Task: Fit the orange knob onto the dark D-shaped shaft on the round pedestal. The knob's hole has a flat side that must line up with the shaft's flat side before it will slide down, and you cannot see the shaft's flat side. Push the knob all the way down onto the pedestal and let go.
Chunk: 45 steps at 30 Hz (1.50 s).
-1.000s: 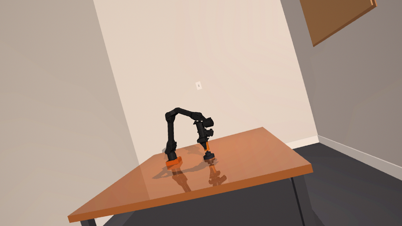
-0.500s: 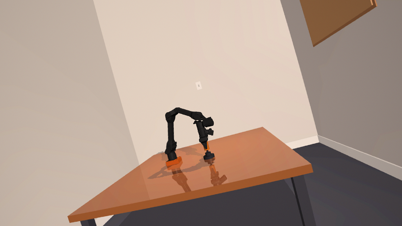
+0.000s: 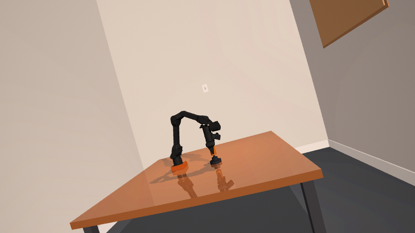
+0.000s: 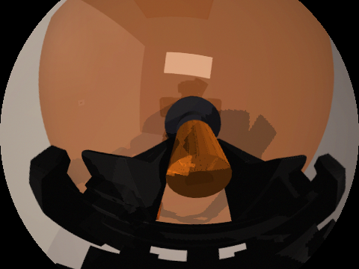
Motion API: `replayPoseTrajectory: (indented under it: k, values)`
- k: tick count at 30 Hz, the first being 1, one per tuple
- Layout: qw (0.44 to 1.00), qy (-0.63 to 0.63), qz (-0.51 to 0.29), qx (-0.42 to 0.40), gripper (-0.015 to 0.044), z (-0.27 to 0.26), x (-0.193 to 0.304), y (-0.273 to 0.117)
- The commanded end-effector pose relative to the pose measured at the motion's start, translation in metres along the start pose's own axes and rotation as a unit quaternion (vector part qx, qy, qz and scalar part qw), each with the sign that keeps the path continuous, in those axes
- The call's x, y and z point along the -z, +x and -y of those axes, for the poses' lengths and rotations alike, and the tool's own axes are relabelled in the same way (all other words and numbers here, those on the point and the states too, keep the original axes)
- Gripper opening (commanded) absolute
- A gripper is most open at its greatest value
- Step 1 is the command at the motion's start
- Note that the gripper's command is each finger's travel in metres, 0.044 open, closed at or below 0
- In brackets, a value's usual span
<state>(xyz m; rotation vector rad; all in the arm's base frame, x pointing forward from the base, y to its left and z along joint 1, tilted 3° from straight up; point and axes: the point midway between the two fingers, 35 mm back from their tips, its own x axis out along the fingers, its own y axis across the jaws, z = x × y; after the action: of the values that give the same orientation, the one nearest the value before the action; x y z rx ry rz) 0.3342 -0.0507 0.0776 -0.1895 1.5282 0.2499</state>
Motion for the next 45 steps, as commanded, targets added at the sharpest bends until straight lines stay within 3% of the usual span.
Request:
replayPoseTrajectory:
  k: [1, 21, 29, 45]
  values:
    - [1.0, -0.002, 0.0, 0.0, 0.0, -0.0011, 0.0019, 0.0002]
    - [1.0, -0.002, 0.0, 0.0, 0.0, -0.0005, 0.0014, -0.0046]
    - [0.994, -0.106, 0.0, 0.0, 0.0, 0.0006, -0.0013, -0.0042]
    - [0.994, -0.106, 0.0, 0.0, 0.0, 0.0002, -0.0006, 0.0002]
